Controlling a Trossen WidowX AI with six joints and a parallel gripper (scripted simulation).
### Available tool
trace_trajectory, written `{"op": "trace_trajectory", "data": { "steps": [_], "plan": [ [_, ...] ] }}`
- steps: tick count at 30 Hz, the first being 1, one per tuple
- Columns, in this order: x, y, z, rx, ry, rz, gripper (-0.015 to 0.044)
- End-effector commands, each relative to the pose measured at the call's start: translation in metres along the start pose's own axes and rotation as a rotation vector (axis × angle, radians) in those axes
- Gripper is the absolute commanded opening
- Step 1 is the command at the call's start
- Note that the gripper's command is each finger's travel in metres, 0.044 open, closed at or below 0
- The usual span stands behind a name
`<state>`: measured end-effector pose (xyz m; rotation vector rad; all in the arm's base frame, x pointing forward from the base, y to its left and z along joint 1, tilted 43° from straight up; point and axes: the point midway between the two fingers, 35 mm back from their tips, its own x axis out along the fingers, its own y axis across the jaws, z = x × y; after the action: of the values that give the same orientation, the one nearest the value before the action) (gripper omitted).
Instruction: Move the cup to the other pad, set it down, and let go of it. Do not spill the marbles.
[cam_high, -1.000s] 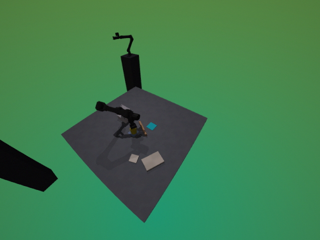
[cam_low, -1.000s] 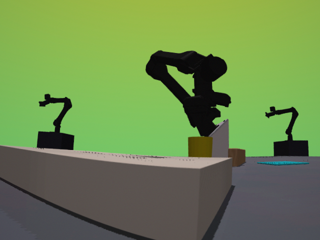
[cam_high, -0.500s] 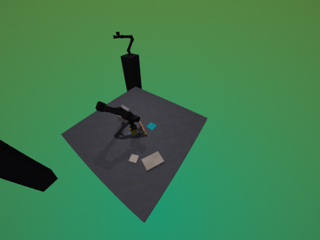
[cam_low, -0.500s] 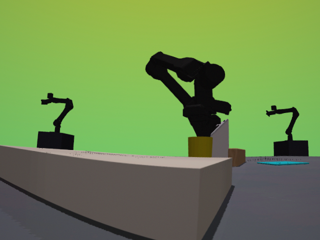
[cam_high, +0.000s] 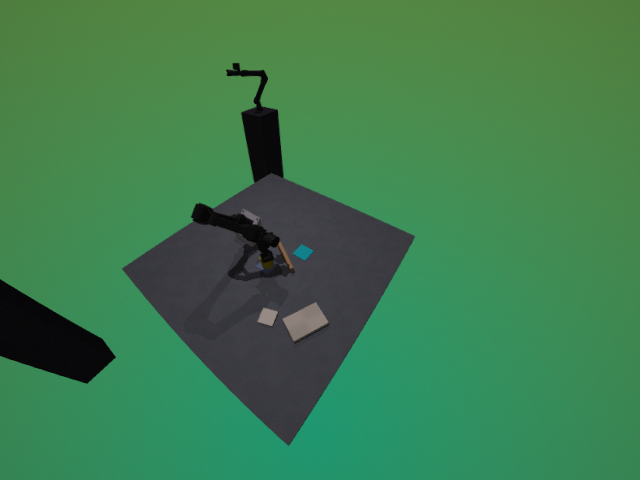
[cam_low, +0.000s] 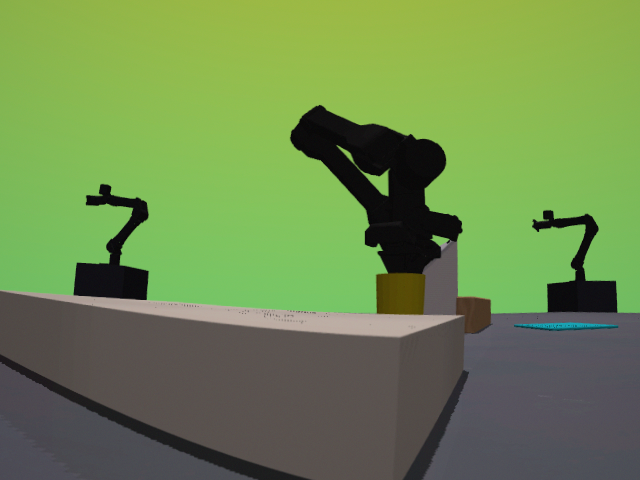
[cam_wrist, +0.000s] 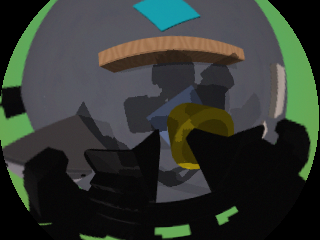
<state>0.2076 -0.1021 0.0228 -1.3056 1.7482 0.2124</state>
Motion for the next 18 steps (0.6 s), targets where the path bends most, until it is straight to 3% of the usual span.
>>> {"op": "trace_trajectory", "data": {
  "steps": [1,18],
  "plan": [
    [-0.0002,-0.0001,0.0001,0.001,0.000,0.000,0.0147],
    [-0.0002,-0.0001,0.0001,0.001,0.000,0.000,0.0033]
  ]
}}
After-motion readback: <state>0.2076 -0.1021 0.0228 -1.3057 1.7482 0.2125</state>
